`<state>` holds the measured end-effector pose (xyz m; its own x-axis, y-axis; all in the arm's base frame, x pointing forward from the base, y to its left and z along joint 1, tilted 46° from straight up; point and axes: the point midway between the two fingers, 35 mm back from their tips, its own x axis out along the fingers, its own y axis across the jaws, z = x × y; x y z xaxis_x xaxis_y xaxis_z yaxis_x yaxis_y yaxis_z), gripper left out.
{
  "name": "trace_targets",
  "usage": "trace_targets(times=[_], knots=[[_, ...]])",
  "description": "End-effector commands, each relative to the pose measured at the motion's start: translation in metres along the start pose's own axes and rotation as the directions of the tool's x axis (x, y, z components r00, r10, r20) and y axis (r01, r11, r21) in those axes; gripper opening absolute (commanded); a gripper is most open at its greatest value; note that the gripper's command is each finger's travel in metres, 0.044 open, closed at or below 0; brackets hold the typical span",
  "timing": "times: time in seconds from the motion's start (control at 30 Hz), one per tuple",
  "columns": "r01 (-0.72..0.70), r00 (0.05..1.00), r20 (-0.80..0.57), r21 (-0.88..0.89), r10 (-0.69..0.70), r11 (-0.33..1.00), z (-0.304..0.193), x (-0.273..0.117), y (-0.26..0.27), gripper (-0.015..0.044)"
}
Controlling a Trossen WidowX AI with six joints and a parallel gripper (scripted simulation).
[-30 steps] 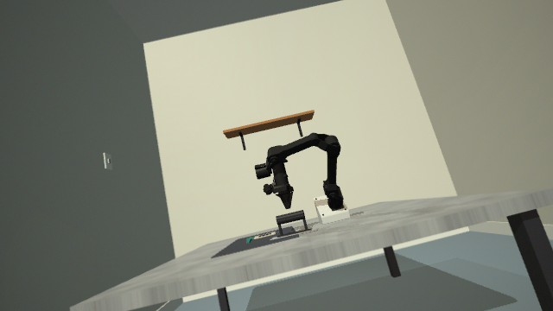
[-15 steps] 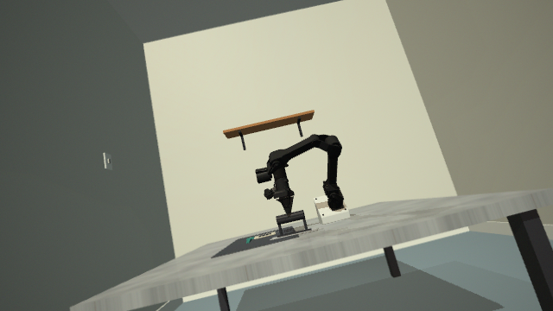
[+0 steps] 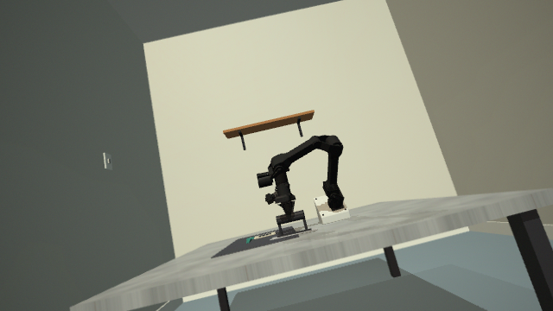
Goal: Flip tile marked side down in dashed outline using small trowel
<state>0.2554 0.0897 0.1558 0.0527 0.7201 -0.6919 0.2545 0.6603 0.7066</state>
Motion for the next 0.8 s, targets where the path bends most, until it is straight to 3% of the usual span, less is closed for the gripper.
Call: trace_targets(times=[0.0,0.1,0.77], knots=[[-0.003,1.0,-0.005,0.005,0.003,1.0,-0.0015,0.0032,-0.0004,0.0165],[-0.003,1.0,-0.005,0.005,0.003,1.0,-0.0015,0.0032,-0.0004,0.013],[-0.003,1.0,-0.005,0.005,0.003,1.0,-0.0015,0.0032,-0.0004,0.013]])
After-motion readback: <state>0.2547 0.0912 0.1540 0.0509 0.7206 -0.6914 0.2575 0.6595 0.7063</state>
